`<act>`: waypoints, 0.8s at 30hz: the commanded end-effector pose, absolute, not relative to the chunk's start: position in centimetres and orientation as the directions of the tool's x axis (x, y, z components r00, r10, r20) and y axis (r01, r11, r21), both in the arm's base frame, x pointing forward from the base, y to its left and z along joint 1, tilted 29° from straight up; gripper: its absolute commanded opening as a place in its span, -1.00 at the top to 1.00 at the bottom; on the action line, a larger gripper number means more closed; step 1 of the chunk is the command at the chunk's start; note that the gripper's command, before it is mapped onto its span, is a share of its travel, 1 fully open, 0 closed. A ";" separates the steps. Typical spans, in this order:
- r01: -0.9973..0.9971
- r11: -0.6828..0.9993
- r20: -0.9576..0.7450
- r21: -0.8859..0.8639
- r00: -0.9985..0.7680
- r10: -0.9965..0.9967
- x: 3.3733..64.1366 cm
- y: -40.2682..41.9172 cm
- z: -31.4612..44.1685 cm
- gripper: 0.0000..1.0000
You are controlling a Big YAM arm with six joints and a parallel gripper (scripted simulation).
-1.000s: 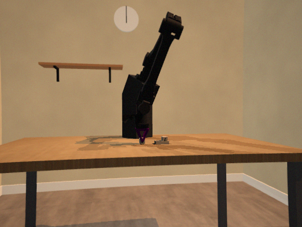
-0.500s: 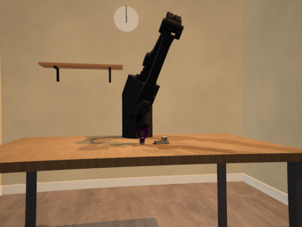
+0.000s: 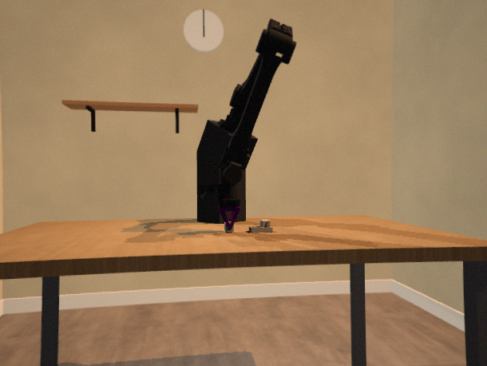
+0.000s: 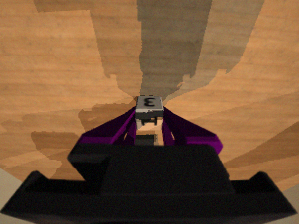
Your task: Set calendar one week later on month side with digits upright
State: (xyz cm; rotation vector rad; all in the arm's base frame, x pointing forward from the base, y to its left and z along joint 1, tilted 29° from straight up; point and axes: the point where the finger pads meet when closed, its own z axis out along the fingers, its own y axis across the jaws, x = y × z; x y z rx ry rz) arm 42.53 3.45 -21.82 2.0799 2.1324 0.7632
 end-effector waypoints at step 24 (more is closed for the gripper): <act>0.910 -0.040 0.284 0.413 -0.087 0.955 44.4 3.4 -20.4 0.49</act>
